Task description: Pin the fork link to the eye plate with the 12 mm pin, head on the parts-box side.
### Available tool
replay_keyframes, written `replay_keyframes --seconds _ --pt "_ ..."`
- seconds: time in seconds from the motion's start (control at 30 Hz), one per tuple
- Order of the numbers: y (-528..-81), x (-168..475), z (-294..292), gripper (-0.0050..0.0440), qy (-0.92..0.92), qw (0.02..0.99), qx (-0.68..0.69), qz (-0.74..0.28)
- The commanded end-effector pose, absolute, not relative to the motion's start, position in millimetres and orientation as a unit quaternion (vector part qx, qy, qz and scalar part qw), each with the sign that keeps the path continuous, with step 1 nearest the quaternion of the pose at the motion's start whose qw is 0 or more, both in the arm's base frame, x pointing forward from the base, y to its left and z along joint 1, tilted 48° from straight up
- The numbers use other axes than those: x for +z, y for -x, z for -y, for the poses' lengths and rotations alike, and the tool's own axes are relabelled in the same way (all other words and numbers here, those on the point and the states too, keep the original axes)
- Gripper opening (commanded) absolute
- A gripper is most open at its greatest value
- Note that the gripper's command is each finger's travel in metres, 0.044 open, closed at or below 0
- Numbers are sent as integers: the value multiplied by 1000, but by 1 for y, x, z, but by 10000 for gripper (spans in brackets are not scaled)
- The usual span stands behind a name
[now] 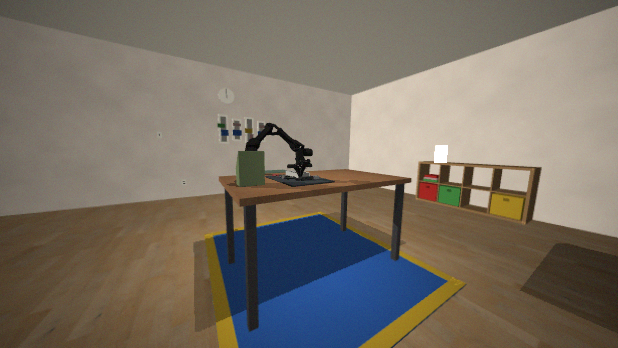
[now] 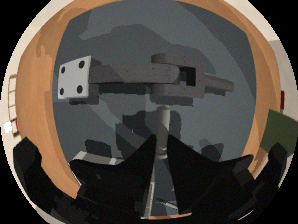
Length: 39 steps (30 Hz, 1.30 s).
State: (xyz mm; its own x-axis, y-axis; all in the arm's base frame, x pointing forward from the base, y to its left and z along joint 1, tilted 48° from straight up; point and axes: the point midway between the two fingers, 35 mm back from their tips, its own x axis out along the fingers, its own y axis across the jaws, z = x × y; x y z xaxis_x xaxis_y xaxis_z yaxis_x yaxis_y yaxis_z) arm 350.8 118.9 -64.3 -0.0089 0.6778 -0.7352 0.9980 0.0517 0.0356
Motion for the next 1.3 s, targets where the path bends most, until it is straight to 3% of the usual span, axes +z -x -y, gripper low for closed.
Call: replay_keyframes --seconds 0.0,1.27 --pt "-350 -65 -119 20 -636 302 -268 -658" --pt "-351 -76 -110 20 -636 302 -268 -658"
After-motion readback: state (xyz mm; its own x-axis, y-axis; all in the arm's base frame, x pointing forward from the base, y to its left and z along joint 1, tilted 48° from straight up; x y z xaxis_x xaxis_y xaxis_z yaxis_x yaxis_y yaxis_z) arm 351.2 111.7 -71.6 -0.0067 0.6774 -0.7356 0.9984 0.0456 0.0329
